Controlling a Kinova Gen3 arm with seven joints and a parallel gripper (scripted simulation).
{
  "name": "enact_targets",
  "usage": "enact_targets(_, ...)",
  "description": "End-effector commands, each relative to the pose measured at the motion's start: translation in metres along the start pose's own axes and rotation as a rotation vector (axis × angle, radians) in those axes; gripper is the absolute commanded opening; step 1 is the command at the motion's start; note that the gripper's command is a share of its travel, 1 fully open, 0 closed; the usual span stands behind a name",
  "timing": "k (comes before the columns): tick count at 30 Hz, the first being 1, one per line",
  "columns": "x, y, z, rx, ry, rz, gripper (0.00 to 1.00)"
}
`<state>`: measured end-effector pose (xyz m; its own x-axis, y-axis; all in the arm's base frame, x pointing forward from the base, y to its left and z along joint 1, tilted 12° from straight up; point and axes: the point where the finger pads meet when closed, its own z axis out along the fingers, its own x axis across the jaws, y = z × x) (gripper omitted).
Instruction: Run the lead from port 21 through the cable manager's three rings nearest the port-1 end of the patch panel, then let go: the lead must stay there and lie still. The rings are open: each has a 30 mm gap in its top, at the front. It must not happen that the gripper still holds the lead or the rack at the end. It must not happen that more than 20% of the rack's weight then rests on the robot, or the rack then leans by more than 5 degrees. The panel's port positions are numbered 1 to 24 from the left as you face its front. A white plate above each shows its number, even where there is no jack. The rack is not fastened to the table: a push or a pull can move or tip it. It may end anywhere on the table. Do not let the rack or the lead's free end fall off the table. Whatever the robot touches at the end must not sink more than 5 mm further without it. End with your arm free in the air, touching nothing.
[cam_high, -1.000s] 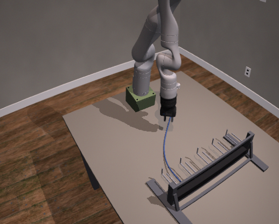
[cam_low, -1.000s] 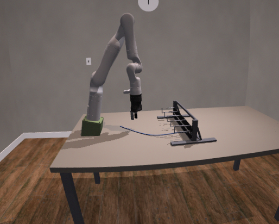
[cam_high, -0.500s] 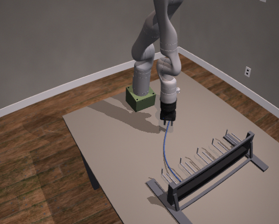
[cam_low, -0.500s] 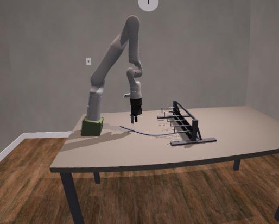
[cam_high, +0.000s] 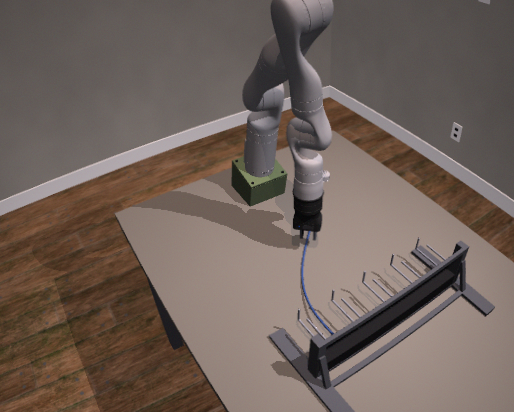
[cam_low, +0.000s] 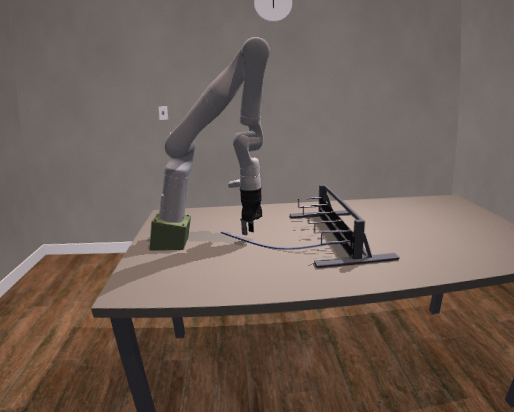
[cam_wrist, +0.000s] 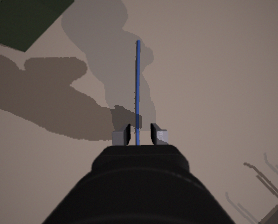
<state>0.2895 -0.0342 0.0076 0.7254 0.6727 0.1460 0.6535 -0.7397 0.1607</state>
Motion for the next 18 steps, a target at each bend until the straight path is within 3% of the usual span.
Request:
enact_targets(1, -0.005, -0.001, 0.006, 0.01, -0.009, 0.015, 0.67)
enact_targets(18, -0.006, -0.001, 0.021, 0.01, -0.008, 0.015, 0.67)
